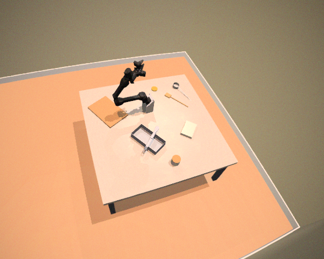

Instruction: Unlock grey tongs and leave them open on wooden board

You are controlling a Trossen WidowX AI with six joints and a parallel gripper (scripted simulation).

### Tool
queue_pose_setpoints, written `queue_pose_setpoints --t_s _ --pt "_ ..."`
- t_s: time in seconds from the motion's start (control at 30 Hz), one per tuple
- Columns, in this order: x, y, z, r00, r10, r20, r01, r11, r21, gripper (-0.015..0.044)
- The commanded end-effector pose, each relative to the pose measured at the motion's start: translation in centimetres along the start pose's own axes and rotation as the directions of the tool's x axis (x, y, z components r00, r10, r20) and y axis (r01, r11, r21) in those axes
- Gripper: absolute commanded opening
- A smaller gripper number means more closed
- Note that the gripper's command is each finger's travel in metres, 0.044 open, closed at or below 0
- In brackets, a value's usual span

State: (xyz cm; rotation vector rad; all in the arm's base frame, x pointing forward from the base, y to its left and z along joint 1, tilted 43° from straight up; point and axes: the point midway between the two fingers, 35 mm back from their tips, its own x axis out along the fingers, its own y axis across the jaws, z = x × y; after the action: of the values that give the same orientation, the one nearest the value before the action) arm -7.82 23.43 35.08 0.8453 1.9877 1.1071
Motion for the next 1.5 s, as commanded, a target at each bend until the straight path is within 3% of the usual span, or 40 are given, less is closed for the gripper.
queue_pose_setpoints --t_s 0.0,0.3,0.53,0.73,0.97,1.1,1.47 --pt "0.1 1.2 4.7 0.983 0.028 0.181 -0.021 0.999 -0.041 0.026" --pt "-3.4 1.8 17.6 0.802 0.017 0.598 0.025 0.998 -0.061 0.026" --pt "-10.0 0.5 26.3 0.548 -0.054 0.835 0.099 0.995 -0.001 0.026" --pt "-16.5 -2.3 31.5 0.327 -0.151 0.933 0.123 0.985 0.117 0.026" --pt "-26.3 -7.3 35.6 0.038 -0.32 0.947 0.176 0.935 0.309 0.026" --pt "-31.3 -10.7 36.4 -0.081 -0.412 0.907 0.169 0.892 0.42 0.026" --pt "-45.5 -22.6 33.3 -0.368 -0.7 0.613 0.09 0.629 0.772 0.026"
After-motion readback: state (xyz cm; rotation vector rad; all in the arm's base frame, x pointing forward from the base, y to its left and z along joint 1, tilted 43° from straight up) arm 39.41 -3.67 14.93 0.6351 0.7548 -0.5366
